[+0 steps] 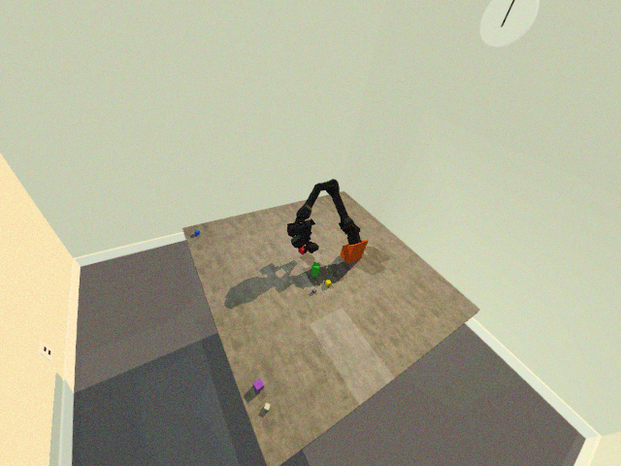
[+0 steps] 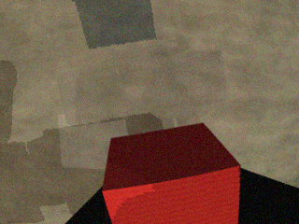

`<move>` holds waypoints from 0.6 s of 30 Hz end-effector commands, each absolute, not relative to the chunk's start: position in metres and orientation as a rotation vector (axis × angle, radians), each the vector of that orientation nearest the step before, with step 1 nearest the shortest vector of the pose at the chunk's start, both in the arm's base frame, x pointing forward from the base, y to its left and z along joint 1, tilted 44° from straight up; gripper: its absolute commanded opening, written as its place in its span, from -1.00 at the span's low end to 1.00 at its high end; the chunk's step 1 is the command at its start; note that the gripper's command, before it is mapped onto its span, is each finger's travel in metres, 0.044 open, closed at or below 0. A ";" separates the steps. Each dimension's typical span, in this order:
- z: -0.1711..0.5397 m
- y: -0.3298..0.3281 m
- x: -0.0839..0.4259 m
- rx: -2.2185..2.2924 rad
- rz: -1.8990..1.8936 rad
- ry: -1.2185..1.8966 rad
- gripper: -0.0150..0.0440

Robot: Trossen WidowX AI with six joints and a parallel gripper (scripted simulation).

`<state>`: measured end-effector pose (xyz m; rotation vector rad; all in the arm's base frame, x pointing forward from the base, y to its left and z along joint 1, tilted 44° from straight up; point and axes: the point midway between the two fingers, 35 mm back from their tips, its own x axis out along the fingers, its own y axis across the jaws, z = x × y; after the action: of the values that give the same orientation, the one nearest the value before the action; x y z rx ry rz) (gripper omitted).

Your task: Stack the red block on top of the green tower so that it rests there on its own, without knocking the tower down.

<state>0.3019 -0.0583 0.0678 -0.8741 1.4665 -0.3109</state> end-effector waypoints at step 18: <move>0.121 -0.012 0.293 -0.870 -0.317 1.452 -0.49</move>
<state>0.2938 -0.0143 0.1168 -0.8773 1.4581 -0.3141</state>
